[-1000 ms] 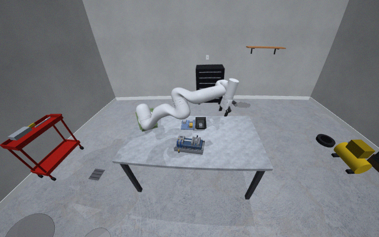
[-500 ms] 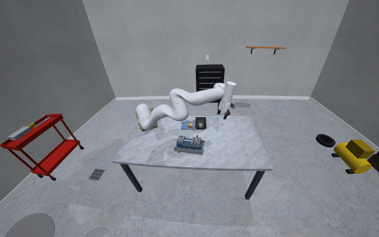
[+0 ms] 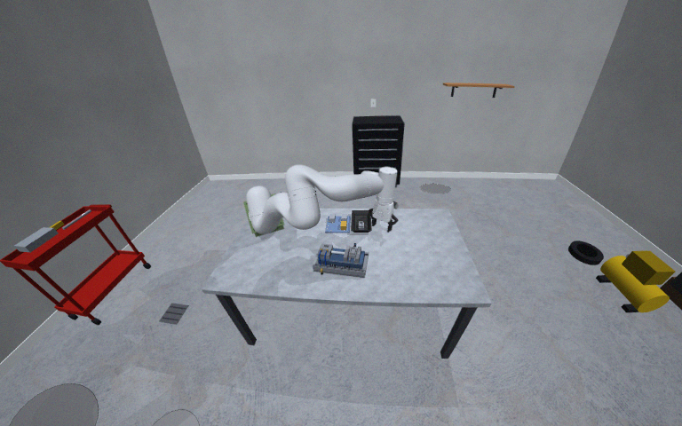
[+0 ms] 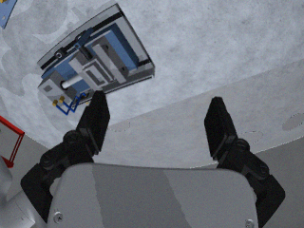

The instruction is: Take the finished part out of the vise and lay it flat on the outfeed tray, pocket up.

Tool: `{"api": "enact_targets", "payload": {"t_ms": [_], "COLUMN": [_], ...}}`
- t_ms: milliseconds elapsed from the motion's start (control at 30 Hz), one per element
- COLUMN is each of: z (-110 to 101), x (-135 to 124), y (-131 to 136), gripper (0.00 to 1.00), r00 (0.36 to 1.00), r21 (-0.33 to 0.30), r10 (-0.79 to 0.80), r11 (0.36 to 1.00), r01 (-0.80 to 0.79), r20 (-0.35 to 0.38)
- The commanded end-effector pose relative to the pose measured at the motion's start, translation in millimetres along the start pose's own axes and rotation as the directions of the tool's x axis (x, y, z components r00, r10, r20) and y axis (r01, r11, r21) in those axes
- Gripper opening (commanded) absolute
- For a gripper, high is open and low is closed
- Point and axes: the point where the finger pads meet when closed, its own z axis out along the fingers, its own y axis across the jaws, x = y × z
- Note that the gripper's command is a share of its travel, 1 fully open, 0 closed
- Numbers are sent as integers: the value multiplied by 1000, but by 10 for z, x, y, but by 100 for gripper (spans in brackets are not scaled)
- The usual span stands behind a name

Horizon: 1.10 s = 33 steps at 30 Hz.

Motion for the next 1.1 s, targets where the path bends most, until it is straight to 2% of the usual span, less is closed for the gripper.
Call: {"api": "enact_targets", "payload": {"t_ms": [0,200,267,400,600,633,1067], "z": [237,574,574,777,824,824,824], "x": [-214,-556,-556,-797,-858,-858,-858], "y": [-239,-734,-734,-1135,-1242,-1242,-1242], "gripper": [100,100,100,100,100,0,0], "r00": [992,951,951,903,888,888,888], "r21": [-24,-42,-42,-51,-53,-53,-53], "r10": [-121,-302,-302,-420,-448,-448,-448], "r11": [992,953,953,908,894,894,894], "r01": [120,300,300,417,445,445,445], "r20": [-30,-65,-65,-93,-100,-100,-100]}}
